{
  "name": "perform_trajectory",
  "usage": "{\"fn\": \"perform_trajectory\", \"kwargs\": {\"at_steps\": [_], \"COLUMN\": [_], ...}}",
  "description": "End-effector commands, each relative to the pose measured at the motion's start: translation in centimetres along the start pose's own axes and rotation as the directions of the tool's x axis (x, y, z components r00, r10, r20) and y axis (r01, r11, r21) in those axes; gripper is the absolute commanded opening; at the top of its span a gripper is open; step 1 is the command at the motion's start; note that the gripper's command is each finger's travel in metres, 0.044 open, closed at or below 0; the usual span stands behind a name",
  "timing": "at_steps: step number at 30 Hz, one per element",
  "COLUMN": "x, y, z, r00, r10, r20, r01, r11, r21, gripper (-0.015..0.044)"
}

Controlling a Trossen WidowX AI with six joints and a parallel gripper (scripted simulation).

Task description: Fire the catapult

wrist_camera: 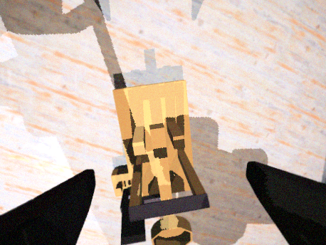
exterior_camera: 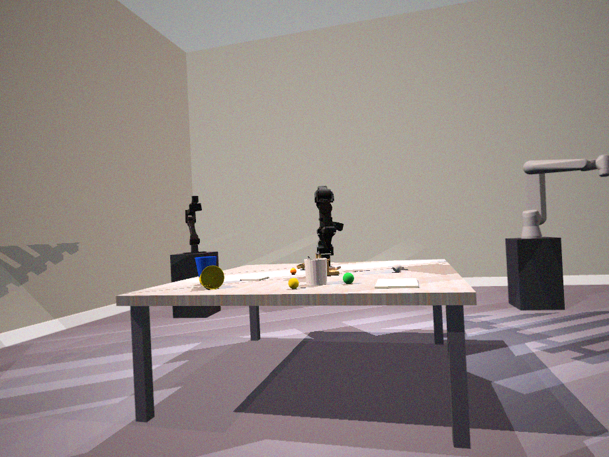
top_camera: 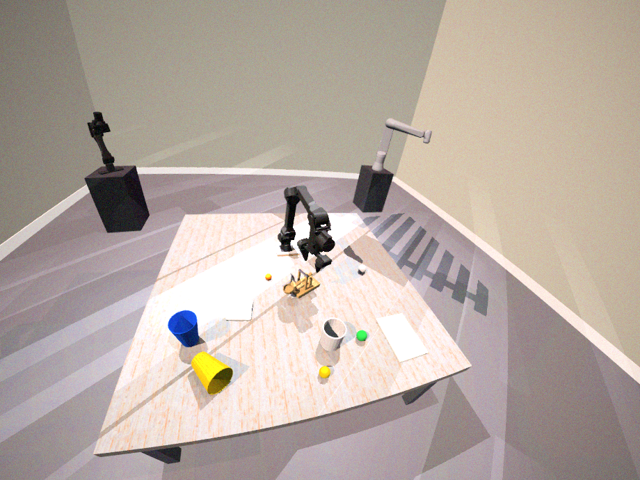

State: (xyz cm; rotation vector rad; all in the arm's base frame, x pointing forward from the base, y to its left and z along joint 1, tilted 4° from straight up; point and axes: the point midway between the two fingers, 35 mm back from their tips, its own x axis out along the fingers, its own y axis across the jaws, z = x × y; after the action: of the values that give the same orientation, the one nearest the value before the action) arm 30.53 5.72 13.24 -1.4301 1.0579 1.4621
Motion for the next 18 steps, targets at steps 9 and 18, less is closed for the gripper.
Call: {"fn": "perform_trajectory", "kwargs": {"at_steps": [9, 18], "x": [4.2, 5.6], "y": [0.4, 0.4], "z": [0.1, 0.1], "r00": [1.0, 1.0], "r10": [0.015, 0.014], "r20": [0.003, 0.003], "r01": [-0.014, -0.014], "r11": [0.993, 0.993], "r21": [-0.118, -0.118], "gripper": [0.044, 0.044]}}
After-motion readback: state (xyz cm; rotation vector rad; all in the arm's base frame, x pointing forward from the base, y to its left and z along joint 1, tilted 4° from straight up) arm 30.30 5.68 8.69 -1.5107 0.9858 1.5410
